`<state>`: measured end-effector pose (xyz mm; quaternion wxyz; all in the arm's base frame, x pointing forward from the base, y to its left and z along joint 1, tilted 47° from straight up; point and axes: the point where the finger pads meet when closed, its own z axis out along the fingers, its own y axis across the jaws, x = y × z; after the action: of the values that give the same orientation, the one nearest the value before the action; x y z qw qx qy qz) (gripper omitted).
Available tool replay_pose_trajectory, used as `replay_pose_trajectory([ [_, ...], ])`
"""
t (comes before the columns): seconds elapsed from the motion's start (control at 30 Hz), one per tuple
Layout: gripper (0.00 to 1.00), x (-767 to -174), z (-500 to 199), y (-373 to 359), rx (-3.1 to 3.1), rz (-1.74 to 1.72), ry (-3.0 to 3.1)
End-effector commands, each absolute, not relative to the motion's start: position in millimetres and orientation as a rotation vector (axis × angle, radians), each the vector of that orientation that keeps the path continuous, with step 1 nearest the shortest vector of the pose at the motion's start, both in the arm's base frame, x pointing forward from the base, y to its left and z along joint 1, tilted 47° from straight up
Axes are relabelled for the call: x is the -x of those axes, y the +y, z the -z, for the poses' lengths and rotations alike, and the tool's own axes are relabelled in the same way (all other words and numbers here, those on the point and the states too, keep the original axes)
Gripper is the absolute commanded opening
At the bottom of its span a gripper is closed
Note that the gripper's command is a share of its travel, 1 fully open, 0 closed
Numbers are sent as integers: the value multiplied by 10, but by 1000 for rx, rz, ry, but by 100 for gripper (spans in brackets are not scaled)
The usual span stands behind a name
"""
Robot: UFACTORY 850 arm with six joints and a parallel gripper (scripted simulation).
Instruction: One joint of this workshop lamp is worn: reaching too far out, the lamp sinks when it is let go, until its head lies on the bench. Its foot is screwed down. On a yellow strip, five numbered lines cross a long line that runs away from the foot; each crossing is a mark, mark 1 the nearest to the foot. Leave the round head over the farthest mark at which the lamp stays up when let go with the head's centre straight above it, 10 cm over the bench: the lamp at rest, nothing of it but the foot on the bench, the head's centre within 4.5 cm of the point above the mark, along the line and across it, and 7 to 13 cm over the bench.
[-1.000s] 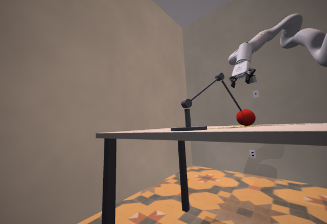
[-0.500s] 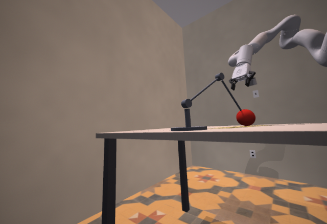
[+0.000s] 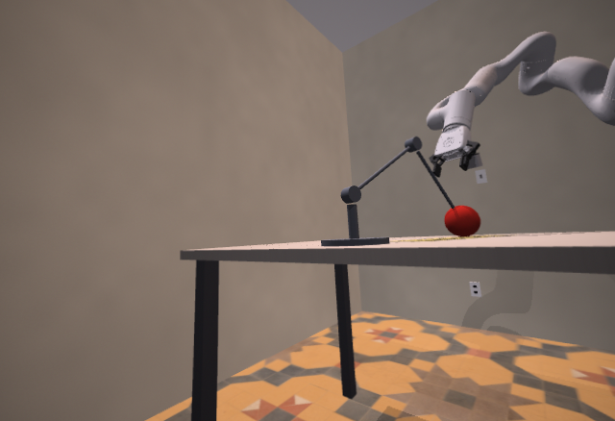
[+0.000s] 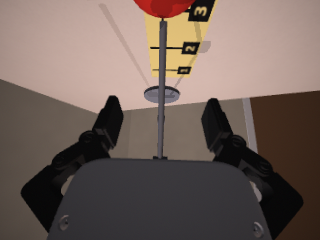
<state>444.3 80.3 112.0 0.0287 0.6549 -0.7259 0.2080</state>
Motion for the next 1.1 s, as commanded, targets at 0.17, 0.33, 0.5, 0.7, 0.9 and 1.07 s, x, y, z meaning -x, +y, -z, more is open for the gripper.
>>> replay_pose_trajectory([
  [0.17,100,-4498,-943,742,-2023,-645,-2241],
  [0.33,100,-4524,-837,701,-2023,-644,-2241],
  [0.5,100,-4549,-732,661,-2022,-643,-2240],
  [0.7,100,-4570,-646,628,-2022,-642,-2240],
  [0.9,100,-4602,-517,579,-2022,-641,-2240],
  [1.07,100,-4628,-409,538,-2021,-640,-2239],
])
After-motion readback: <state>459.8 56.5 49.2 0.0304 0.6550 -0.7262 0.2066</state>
